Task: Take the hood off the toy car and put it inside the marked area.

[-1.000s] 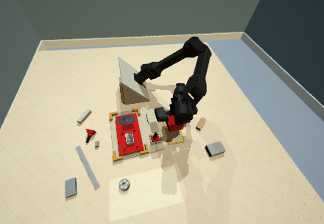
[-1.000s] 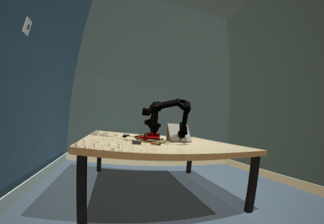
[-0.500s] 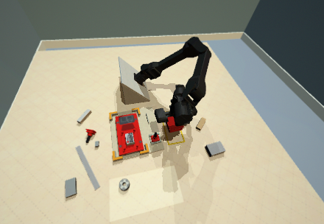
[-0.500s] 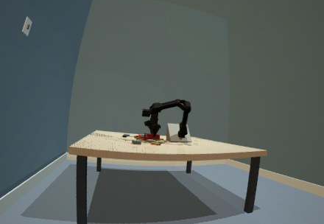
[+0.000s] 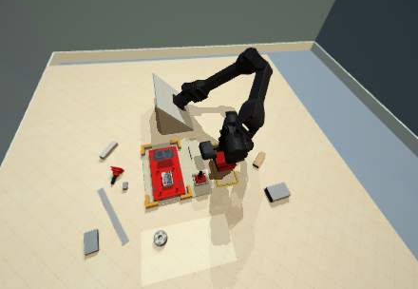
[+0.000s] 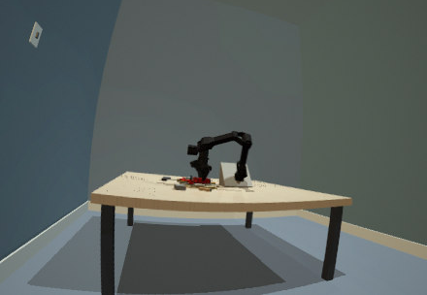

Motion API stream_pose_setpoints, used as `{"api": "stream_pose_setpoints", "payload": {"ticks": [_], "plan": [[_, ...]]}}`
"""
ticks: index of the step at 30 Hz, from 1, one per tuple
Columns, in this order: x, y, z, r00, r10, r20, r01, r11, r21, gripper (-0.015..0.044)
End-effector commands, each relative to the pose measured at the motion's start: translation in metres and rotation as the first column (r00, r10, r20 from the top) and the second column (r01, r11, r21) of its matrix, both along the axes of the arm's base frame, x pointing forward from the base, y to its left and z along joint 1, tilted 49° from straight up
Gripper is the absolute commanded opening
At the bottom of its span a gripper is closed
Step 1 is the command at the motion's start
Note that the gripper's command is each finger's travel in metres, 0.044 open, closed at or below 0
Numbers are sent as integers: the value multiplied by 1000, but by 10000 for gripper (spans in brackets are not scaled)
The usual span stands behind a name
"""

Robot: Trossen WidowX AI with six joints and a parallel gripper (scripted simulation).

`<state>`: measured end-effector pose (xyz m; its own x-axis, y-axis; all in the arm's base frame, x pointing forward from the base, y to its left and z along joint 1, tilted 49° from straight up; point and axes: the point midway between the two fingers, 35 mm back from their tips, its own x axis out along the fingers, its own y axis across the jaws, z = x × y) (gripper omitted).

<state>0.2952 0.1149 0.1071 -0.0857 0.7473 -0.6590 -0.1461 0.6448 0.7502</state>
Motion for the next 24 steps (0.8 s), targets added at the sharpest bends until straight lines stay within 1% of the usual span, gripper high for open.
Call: {"api": "stream_pose_setpoints", "payload": {"ticks": [1, 24], "plan": [[-2, 2, -2, 1000, -5, -7, 5, 1000, 3, 0], [-4, 10, -9, 1000, -4, -7, 4, 1000, 6, 0]]}}
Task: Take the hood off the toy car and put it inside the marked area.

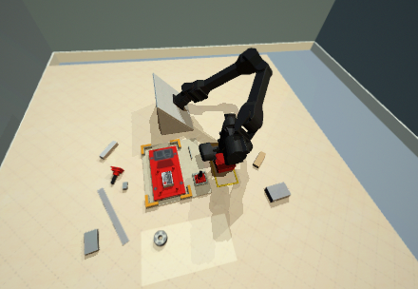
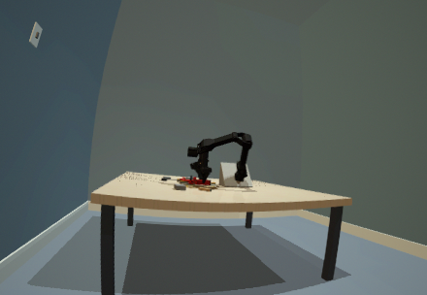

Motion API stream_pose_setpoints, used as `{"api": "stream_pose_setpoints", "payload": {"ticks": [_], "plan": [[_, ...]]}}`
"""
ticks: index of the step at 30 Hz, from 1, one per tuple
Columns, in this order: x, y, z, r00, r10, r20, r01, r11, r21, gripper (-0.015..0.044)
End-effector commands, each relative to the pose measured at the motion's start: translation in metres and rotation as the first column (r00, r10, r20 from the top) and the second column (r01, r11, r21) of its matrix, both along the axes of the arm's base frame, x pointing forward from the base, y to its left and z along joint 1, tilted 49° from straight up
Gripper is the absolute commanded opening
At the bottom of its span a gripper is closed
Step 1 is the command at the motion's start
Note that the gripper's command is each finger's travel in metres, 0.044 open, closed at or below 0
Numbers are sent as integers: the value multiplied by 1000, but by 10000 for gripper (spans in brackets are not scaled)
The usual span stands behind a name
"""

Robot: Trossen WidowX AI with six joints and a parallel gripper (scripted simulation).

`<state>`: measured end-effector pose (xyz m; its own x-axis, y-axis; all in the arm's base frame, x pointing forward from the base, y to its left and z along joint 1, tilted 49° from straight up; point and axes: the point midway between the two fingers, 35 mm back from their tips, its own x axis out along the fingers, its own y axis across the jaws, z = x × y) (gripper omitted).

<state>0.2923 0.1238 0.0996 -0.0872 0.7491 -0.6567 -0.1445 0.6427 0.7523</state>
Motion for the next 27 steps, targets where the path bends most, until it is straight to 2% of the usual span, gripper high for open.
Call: {"api": "stream_pose_setpoints", "payload": {"ticks": [1, 27], "plan": [[-1, 1, -2, 1000, -4, -5, 4, 1000, 3, 0], [-2, 11, -10, 1000, -4, -5, 4, 1000, 3, 0]]}}
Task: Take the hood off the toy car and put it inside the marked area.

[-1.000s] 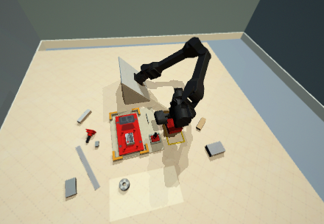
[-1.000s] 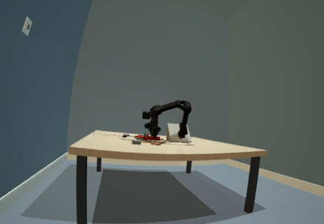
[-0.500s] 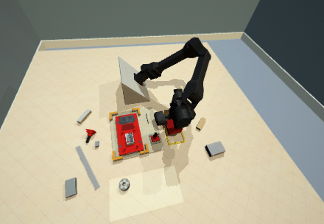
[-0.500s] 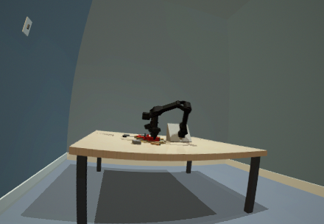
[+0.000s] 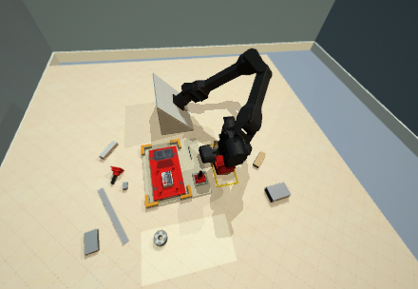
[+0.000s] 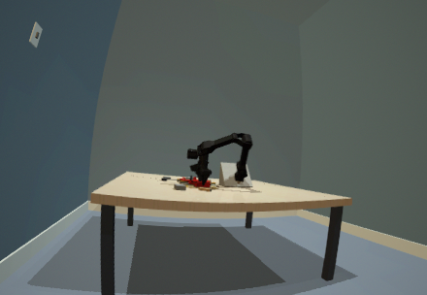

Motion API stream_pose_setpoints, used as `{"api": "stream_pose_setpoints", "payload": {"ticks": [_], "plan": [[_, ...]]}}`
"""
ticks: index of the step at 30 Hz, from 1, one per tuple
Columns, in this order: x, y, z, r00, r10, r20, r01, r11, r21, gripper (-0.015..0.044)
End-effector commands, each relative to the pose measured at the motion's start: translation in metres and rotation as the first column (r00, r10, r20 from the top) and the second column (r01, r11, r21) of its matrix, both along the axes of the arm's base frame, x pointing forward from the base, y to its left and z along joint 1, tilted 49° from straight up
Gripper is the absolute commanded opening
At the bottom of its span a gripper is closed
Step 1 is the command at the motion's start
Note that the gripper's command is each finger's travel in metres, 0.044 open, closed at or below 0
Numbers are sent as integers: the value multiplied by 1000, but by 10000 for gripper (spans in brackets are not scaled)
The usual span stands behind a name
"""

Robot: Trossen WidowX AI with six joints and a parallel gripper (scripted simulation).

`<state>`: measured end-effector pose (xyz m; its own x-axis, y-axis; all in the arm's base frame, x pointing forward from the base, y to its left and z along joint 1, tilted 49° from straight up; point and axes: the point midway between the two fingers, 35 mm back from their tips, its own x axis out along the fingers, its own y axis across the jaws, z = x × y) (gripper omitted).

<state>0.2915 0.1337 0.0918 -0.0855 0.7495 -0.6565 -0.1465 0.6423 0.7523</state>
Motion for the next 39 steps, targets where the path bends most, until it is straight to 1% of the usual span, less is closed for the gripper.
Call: {"api": "stream_pose_setpoints", "payload": {"ticks": [1, 10, 27, 31, 36, 39], "plan": [[-1, 2, -2, 1000, -4, -7, 4, 1000, 3, 0], [-2, 4, -5, 1000, -4, -7, 4, 1000, 3, 0], [0, 3, -2, 1000, 0, 0, 0, 1000, 0, 440], [3, -13, 10, 1000, 0, -1, 0, 1000, -3, 440], [6, -48, 40, 1000, 1, -3, -1, 1000, 2, 440], [6, -53, 45, 1000, 1, -4, -1, 1000, 4, 440]]}}
